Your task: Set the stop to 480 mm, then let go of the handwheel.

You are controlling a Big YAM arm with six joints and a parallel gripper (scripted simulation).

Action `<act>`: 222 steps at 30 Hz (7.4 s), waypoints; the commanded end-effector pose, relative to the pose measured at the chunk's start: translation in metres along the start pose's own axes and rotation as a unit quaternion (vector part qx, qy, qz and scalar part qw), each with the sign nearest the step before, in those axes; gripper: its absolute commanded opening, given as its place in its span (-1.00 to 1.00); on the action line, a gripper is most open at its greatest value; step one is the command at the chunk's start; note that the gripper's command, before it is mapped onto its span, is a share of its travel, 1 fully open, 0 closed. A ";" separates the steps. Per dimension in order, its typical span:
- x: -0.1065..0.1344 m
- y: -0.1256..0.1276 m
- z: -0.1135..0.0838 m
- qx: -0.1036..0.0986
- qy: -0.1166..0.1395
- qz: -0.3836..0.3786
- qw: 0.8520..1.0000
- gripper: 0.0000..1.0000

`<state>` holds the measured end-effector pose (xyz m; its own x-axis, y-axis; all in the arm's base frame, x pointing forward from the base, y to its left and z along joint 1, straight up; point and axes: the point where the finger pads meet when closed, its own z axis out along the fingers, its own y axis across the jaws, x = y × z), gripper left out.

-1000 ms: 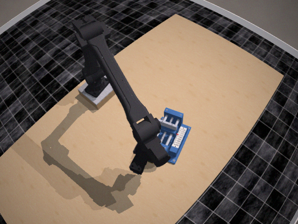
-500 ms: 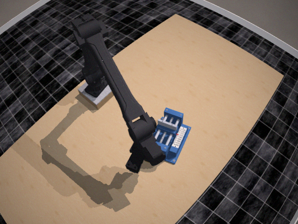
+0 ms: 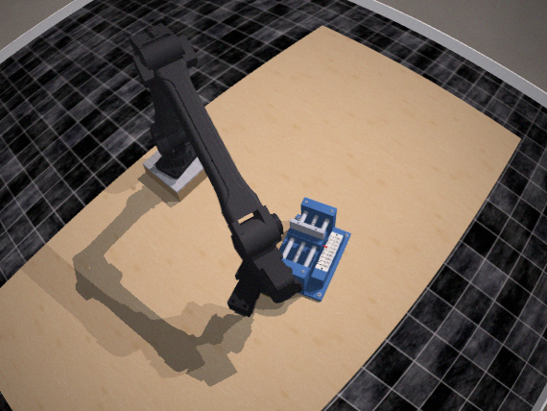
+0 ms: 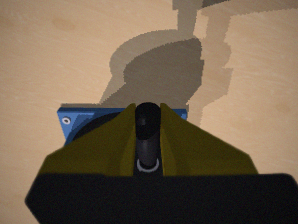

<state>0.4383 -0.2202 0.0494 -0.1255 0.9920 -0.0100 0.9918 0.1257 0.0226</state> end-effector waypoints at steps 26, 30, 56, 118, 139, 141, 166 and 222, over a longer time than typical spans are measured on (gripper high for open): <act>-0.006 -0.017 0.022 0.010 0.001 0.001 1.000 -0.87; -0.007 -0.016 0.024 0.008 -0.001 0.001 1.000 -0.87; 0.001 -0.004 0.046 0.008 -0.001 0.003 1.000 -0.87; -0.007 0.068 0.038 -0.012 -0.008 0.001 1.000 -0.87; -0.006 0.081 0.029 -0.012 -0.008 0.001 1.000 -0.87; -0.008 0.086 0.028 -0.017 -0.011 0.001 1.000 -0.87; -0.006 0.088 0.002 -0.019 -0.012 0.001 1.000 -0.87; -0.007 0.036 -0.039 -0.007 -0.006 0.001 1.000 -0.87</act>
<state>0.4740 -0.2157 0.0535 -0.1207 0.9926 0.0091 0.9923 0.1209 -0.0267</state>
